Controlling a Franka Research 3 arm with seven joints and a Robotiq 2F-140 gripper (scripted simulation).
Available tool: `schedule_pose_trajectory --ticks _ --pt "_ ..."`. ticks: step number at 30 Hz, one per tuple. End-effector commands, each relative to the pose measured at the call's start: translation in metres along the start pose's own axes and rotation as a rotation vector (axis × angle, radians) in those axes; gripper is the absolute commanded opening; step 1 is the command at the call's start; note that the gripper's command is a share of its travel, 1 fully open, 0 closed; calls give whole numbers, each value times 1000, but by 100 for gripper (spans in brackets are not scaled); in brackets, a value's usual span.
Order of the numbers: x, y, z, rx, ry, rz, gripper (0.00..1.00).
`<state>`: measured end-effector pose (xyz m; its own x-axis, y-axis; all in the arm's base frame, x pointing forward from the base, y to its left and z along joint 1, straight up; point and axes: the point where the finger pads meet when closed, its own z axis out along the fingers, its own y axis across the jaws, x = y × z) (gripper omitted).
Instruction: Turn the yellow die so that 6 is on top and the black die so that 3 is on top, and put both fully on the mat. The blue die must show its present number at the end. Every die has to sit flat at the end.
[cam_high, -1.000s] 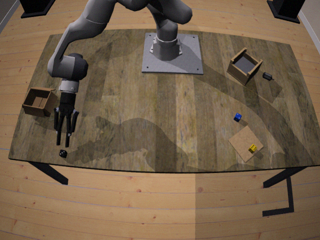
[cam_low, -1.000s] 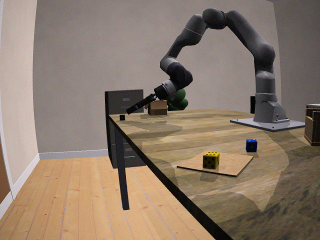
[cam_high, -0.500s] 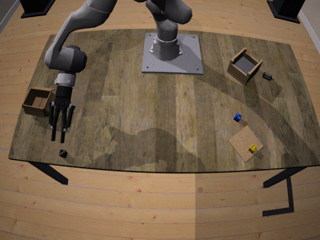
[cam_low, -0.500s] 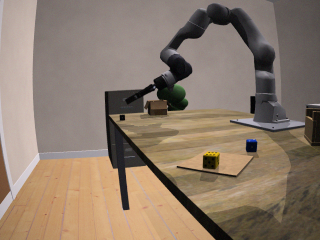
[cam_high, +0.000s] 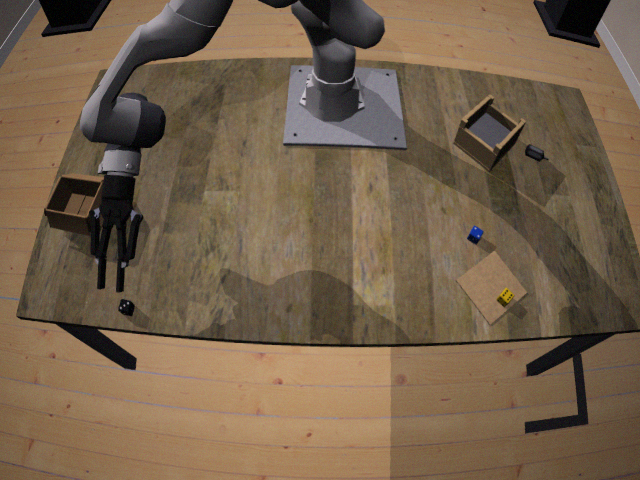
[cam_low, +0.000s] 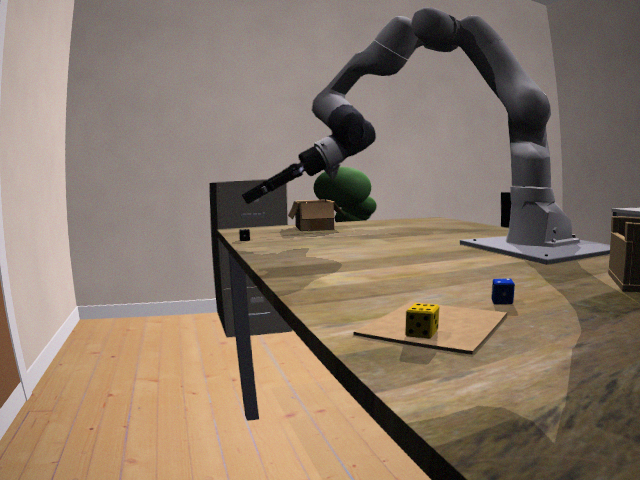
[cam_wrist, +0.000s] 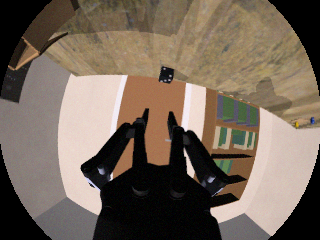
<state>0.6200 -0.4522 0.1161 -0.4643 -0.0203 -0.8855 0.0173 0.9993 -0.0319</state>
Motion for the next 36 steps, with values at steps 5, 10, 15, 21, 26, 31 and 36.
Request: schedule_pose_trajectory --ticks 5,10,15,21,26,31,36 --pt "-50 13 35 -184 27 43 35" --pt "-61 18 44 -234 53 40 35" --pt "-71 24 52 -287 93 37 35" --pt "-78 32 60 -343 156 34 35" --pt "-80 37 64 -375 209 33 35" --pt "-81 42 67 -404 276 32 35" --pt "-79 46 69 -423 350 32 35"
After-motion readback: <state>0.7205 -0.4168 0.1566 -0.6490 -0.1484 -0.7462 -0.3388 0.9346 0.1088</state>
